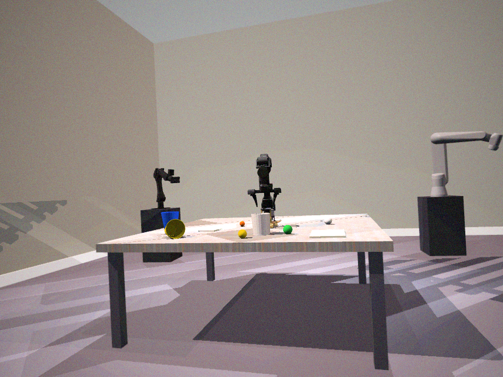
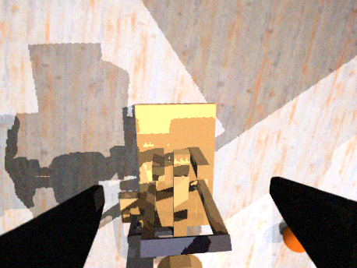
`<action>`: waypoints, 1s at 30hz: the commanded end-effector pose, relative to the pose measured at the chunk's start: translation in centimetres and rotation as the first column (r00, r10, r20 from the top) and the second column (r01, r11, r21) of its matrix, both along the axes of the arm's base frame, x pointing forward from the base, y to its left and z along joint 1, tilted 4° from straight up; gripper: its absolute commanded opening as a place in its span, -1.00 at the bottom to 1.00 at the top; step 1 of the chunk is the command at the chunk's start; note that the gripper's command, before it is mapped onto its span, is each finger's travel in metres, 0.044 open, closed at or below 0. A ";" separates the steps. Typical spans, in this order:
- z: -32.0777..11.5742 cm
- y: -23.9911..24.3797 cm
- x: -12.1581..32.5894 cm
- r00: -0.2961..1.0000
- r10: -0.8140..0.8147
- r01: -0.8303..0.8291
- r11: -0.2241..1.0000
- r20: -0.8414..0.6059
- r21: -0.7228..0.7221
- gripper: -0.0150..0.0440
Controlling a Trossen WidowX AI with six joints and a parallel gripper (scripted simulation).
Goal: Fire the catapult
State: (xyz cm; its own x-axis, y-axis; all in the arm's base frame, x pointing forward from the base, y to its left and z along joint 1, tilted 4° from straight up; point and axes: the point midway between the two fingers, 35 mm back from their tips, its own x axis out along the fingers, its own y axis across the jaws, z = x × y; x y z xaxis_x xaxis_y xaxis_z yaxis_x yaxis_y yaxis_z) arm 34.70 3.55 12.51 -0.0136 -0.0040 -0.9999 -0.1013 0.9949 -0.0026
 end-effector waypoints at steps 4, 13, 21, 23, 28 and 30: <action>-3.4 -0.1 -0.7 1.000 -0.003 0.003 1.000 -0.022 -0.004 1.00; -4.3 -0.1 -0.7 1.000 -0.003 0.003 1.000 -0.022 -0.004 1.00; -5.6 -0.1 -0.6 1.000 -0.003 0.003 1.000 -0.022 -0.004 1.00; -5.9 -0.1 -0.7 1.000 -0.003 0.003 1.000 -0.022 -0.004 1.00; -6.7 -0.1 -0.7 1.000 -0.003 0.003 1.000 -0.022 -0.004 1.00; -7.1 -0.1 -0.7 1.000 -0.003 0.003 1.000 -0.022 -0.004 1.00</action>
State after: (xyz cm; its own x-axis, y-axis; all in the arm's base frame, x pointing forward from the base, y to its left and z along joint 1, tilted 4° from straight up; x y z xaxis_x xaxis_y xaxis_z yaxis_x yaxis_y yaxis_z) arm 34.32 3.50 6.62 -0.0158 -0.0043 -0.9999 -0.1011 0.9949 -0.0026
